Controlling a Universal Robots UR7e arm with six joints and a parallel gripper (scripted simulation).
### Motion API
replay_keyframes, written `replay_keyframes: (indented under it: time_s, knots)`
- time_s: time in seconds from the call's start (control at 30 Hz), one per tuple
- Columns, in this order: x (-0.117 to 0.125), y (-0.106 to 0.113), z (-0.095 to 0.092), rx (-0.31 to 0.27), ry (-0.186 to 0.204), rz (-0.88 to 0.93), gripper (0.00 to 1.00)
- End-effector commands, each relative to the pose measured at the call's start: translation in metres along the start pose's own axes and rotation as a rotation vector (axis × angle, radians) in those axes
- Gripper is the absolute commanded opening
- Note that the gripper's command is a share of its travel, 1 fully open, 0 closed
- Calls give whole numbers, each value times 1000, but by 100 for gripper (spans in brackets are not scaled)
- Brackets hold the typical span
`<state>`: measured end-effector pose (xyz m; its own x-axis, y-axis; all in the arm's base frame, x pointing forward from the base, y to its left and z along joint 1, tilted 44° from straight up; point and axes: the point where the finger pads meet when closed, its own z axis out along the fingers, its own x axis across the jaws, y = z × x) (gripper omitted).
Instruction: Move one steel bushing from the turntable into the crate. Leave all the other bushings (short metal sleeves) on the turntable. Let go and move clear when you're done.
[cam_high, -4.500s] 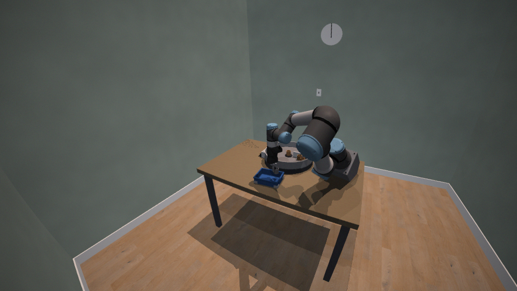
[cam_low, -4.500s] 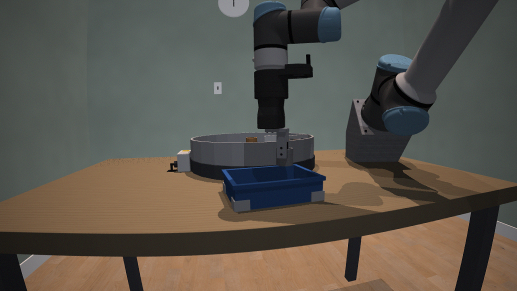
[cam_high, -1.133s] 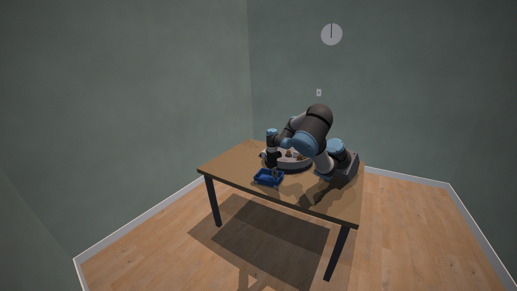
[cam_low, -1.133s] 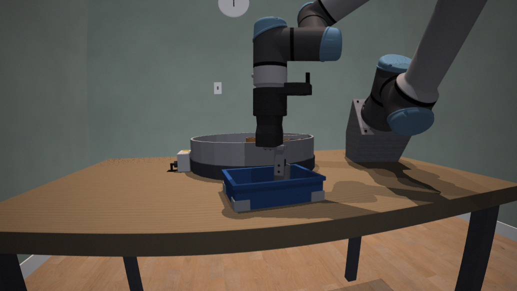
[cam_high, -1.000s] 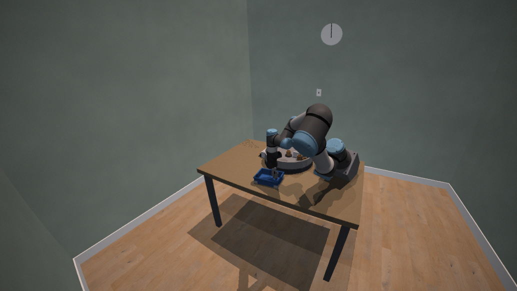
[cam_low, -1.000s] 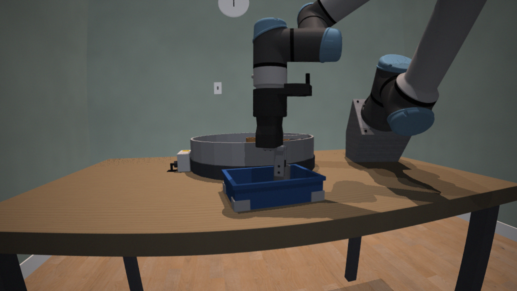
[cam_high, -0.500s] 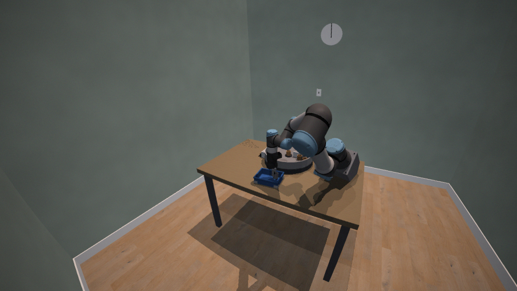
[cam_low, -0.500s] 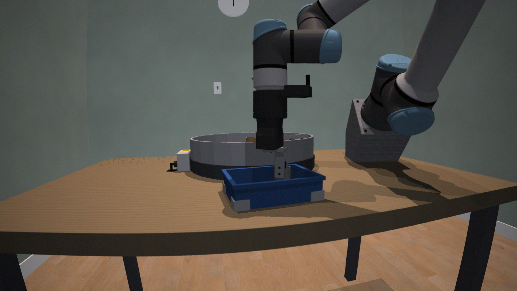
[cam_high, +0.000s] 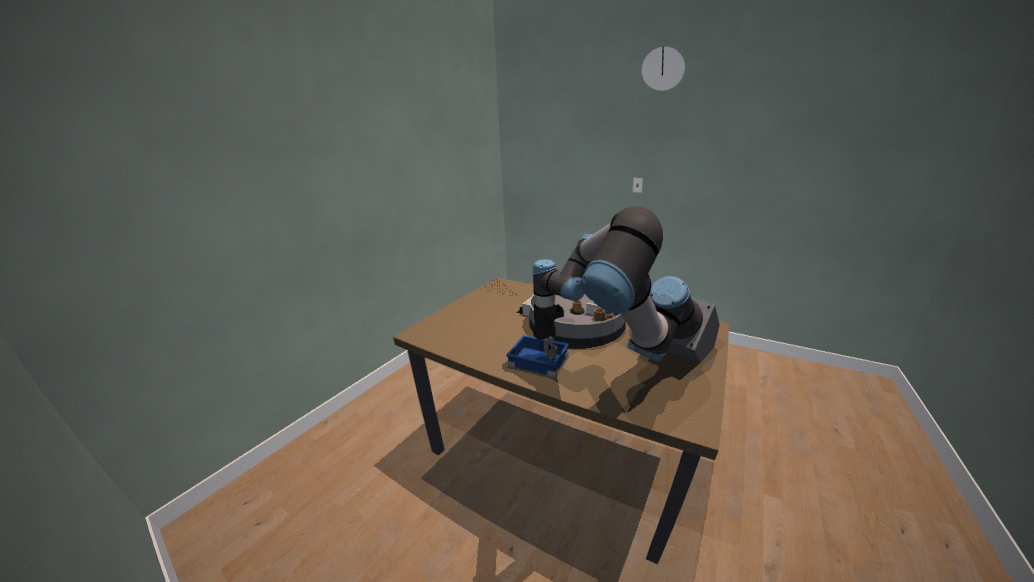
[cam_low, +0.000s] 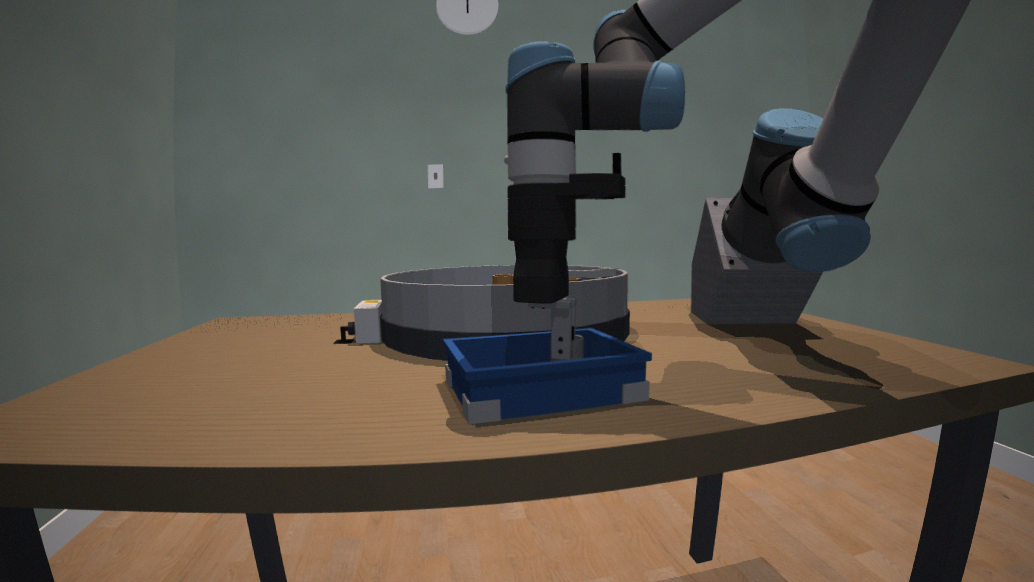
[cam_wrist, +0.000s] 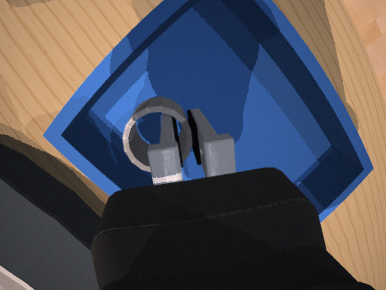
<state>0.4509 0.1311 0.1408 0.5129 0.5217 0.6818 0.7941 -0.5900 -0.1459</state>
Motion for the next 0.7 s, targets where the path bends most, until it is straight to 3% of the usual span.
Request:
replay_keyframes:
  time_s: [0.0,0.67]
  knots:
    - [-1,-2,3,7,0,3,0]
    - [-1,-4,5,12,0,5,0]
